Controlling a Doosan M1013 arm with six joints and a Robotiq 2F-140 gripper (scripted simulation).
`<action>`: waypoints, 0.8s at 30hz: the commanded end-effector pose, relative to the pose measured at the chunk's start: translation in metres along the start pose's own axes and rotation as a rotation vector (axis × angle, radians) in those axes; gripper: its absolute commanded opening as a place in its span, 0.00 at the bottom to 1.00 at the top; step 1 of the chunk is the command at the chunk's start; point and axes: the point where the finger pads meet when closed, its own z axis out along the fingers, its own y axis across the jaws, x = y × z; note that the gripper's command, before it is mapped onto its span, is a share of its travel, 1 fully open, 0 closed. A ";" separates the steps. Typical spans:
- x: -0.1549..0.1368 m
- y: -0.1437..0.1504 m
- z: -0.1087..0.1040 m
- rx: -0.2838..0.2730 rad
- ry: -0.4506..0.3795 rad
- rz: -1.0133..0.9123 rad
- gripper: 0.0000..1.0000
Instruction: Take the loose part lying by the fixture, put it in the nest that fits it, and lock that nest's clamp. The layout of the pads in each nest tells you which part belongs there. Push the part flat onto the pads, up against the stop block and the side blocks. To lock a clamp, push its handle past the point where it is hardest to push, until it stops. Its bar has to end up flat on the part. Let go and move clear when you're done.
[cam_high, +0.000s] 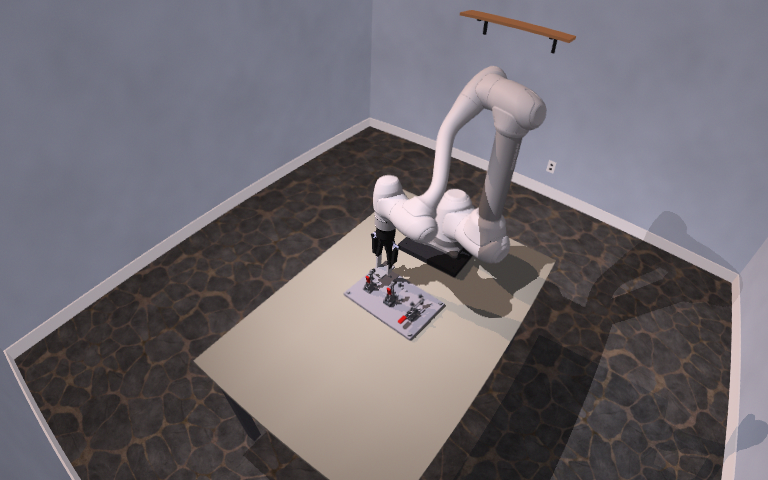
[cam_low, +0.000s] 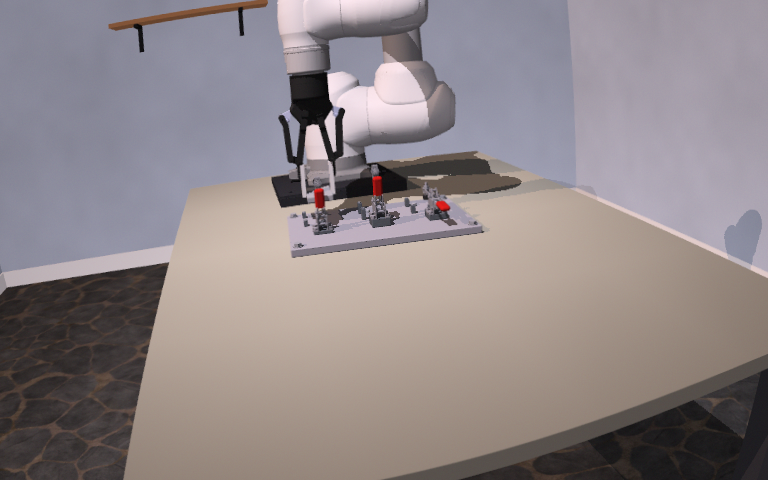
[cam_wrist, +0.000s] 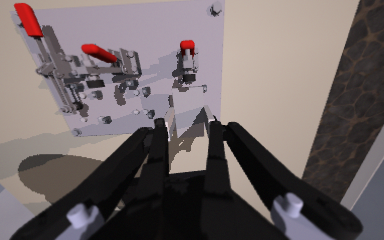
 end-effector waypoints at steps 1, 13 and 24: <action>0.001 -0.003 0.008 0.005 0.003 0.008 0.10; 0.002 -0.003 0.023 0.005 0.003 0.008 0.10; 0.003 -0.003 0.033 0.005 0.003 0.008 0.10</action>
